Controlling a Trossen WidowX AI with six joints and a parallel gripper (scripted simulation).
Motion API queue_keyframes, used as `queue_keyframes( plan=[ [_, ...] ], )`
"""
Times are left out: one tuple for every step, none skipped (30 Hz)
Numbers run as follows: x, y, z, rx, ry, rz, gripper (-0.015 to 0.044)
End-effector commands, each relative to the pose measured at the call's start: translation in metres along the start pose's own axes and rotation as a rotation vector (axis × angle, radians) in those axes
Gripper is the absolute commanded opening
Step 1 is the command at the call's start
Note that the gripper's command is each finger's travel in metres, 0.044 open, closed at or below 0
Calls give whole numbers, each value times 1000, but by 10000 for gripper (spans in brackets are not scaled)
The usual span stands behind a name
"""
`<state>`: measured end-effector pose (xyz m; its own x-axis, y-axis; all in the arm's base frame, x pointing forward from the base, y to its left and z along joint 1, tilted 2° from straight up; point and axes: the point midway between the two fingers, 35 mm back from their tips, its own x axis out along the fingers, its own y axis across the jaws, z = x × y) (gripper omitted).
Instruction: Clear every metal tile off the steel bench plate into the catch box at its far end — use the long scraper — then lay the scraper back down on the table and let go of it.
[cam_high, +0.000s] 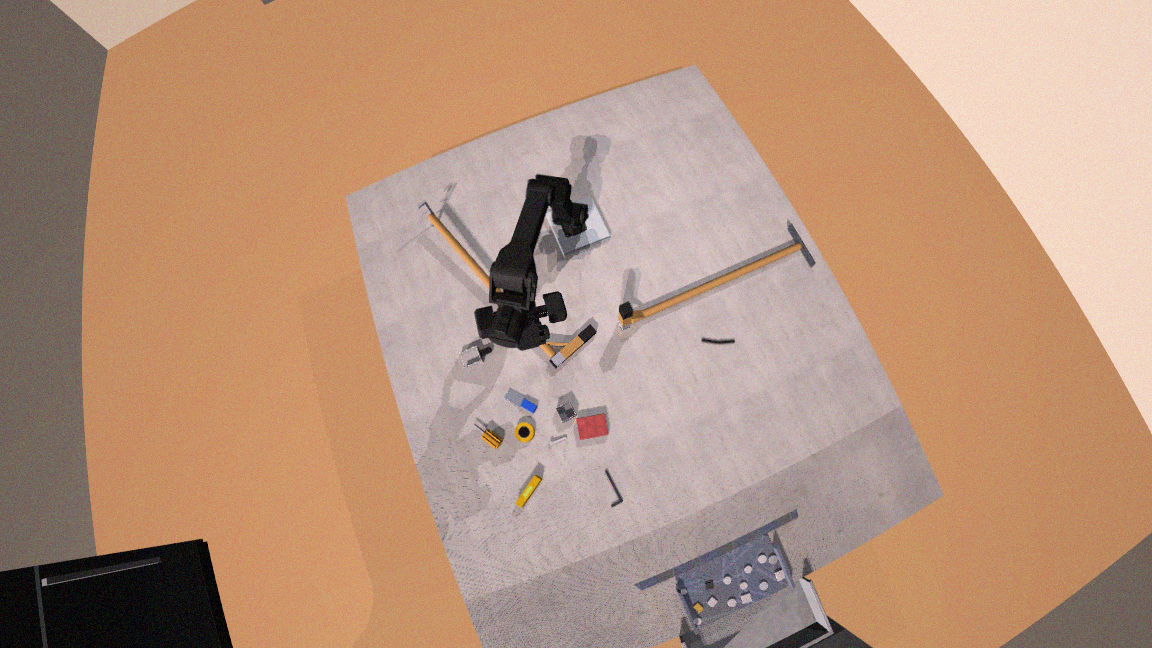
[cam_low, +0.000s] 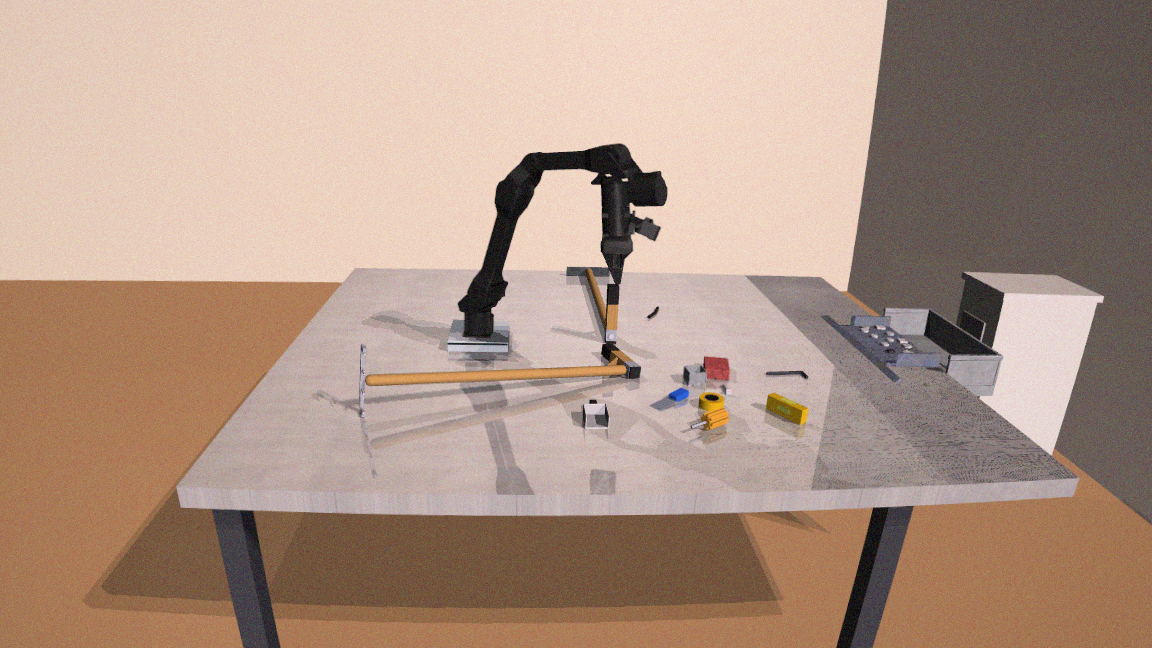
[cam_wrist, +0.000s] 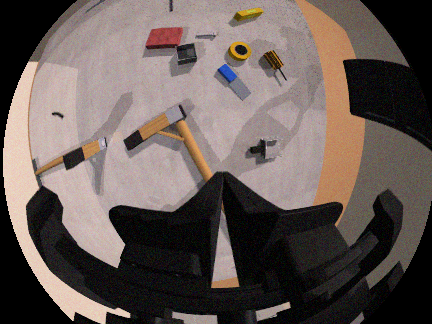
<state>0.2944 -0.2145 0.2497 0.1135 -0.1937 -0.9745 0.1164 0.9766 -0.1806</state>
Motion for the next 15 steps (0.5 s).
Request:
queue_keyframes(
  plan=[
    [9,15,7,-29,17,34,0],
    [10,19,9,-38,19,40,0],
    [11,23,11,-47,22,47,0],
    [12,27,12,-55,24,54,0],
    [13,31,14,-64,26,61,0],
    [15,35,16,-73,28,67,0],
    [16,40,17,-82,31,74,0],
    [17,44,19,-91,33,80,0],
    [18,48,20,-100,36,87,0],
    [19,52,22,-109,39,93,0],
    [20,57,23,-117,41,100,0],
    [21,61,24,-126,44,106,0],
    [22,65,26,-135,47,112,0],
    [24,70,27,-144,50,118,0],
    [25,74,28,-153,53,125,0]
  ],
)
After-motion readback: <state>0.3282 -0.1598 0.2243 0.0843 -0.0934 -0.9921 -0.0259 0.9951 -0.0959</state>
